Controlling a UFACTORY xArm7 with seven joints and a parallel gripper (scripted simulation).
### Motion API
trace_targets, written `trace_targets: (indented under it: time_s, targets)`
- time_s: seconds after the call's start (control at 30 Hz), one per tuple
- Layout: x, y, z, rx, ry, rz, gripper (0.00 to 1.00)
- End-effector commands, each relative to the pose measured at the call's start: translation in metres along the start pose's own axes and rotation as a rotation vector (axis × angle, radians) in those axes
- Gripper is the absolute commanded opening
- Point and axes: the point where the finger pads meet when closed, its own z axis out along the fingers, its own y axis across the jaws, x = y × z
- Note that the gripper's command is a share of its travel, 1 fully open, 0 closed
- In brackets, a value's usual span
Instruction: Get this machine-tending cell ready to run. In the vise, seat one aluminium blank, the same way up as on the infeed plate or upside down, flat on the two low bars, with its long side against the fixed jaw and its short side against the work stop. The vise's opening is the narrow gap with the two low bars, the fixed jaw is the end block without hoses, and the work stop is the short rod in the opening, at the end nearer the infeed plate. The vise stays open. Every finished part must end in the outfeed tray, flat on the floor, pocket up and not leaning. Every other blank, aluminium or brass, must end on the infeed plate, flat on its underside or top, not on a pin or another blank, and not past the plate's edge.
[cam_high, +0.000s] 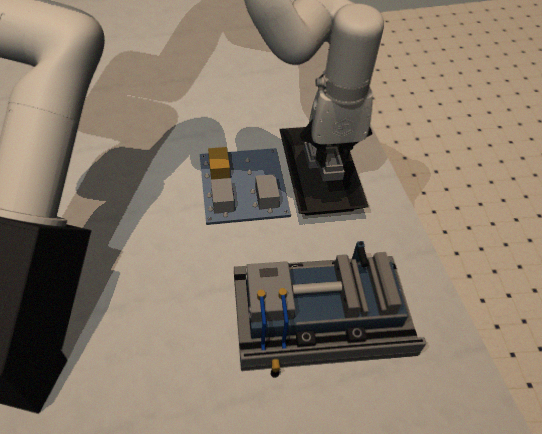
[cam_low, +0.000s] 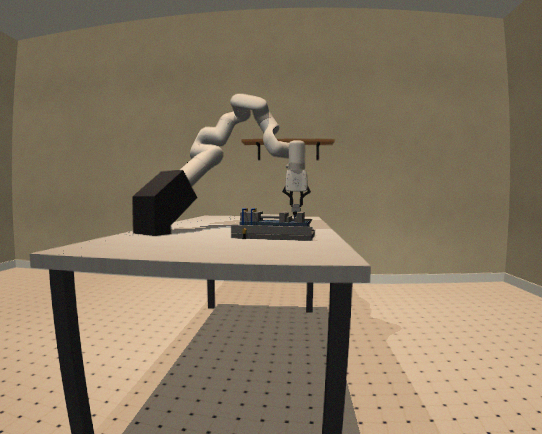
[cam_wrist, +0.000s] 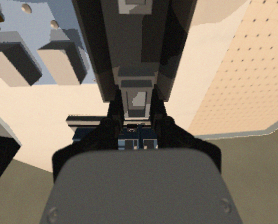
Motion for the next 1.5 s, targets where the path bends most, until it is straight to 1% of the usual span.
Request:
trace_targets:
  time_s: [0.0, 1.1, 1.47]
  targets:
    - [-0.001, 0.002, 0.007, -0.004, 0.001, 0.001, 0.0]
    - [-0.001, 0.002, 0.05, -0.004, 0.001, 0.001, 0.0]
    - [-0.001, 0.002, 0.058, -0.004, 0.001, 0.001, 0.0]
